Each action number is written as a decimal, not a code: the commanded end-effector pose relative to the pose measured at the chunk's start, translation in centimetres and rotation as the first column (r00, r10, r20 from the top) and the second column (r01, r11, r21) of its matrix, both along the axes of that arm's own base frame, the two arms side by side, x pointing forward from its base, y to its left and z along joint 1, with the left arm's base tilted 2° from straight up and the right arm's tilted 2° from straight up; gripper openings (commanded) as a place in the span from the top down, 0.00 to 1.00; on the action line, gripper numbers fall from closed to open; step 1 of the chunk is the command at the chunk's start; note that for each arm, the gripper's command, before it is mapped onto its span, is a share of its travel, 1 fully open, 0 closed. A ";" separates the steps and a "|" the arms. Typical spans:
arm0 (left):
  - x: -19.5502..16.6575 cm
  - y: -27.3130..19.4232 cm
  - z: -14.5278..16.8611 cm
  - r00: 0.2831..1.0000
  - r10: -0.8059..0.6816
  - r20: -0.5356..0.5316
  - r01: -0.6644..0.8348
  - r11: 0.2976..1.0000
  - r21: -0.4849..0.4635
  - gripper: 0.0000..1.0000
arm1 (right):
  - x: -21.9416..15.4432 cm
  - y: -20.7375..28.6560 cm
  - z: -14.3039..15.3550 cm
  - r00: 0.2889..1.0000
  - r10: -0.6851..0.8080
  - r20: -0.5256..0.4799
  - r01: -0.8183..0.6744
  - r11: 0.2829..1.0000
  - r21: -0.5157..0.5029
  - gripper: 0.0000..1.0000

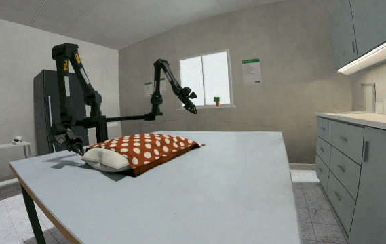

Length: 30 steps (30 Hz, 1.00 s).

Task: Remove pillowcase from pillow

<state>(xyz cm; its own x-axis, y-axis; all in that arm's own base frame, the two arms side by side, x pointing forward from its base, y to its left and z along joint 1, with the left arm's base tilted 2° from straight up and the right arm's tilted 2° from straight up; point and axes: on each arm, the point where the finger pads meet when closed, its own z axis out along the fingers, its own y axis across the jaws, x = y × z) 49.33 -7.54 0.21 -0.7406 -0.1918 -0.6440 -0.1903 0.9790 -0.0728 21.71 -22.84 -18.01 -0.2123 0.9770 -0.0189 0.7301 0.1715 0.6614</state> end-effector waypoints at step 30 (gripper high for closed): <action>-10.0 -11.8 -16.0 0.938 -0.174 -0.299 0.170 0.985 -0.041 0.40 | 0.0 0.7 0.2 1.000 0.006 -0.004 -0.006 1.000 0.010 0.98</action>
<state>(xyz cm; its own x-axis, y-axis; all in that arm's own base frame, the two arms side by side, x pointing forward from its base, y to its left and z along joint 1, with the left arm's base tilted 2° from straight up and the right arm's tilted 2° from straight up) 38.56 -18.12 -15.78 -0.9251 -0.0682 -0.3734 -0.0548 0.9974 -0.0465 21.71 -22.84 -18.01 -0.2123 0.9770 -0.0189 0.7301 0.1715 0.6614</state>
